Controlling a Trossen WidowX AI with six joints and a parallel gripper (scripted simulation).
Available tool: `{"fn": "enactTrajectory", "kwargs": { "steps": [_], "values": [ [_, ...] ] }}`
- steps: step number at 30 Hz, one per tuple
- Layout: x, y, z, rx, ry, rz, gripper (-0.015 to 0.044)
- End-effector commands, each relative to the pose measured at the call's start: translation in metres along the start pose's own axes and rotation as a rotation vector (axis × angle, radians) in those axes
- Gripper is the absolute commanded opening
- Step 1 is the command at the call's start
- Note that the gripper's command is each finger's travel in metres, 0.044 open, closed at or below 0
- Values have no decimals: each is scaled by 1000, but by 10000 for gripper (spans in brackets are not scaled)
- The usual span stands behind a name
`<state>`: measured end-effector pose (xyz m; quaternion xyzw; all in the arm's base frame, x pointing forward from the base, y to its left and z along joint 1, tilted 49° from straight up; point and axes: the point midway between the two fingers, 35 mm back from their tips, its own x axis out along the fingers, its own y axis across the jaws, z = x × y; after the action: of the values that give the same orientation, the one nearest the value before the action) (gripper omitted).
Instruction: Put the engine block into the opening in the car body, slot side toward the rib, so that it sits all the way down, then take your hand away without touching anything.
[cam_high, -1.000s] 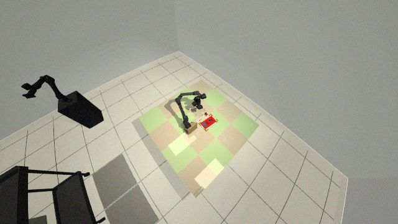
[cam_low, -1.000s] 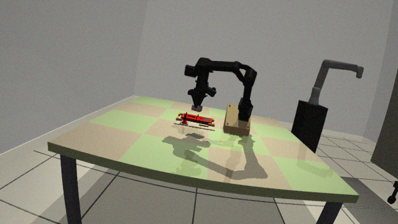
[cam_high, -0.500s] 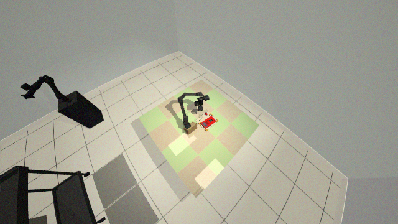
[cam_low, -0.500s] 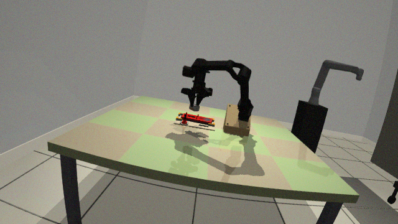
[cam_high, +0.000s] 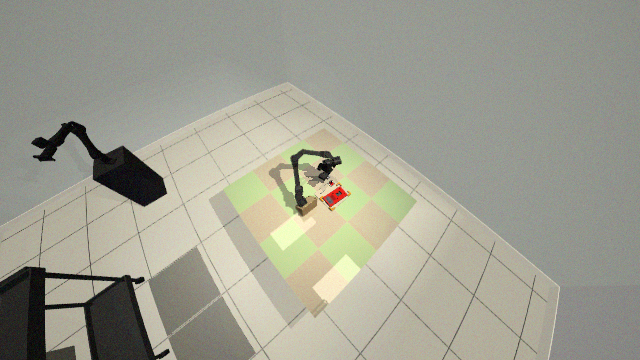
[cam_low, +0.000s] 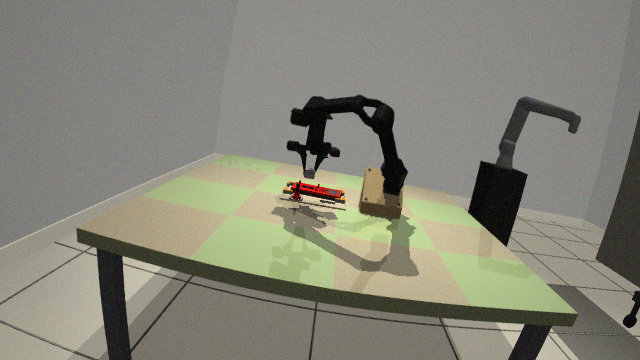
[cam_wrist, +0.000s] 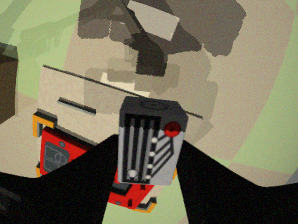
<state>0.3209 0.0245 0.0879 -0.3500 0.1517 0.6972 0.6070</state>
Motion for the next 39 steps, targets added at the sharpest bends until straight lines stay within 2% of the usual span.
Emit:
{"fn": "enactTrajectory", "kwargs": {
  "steps": [1, 39],
  "values": [
    [1, -2, -13, 136, 7, -5, 0],
    [41, 17, -121, 1446, -2, 5, 0]
  ]
}}
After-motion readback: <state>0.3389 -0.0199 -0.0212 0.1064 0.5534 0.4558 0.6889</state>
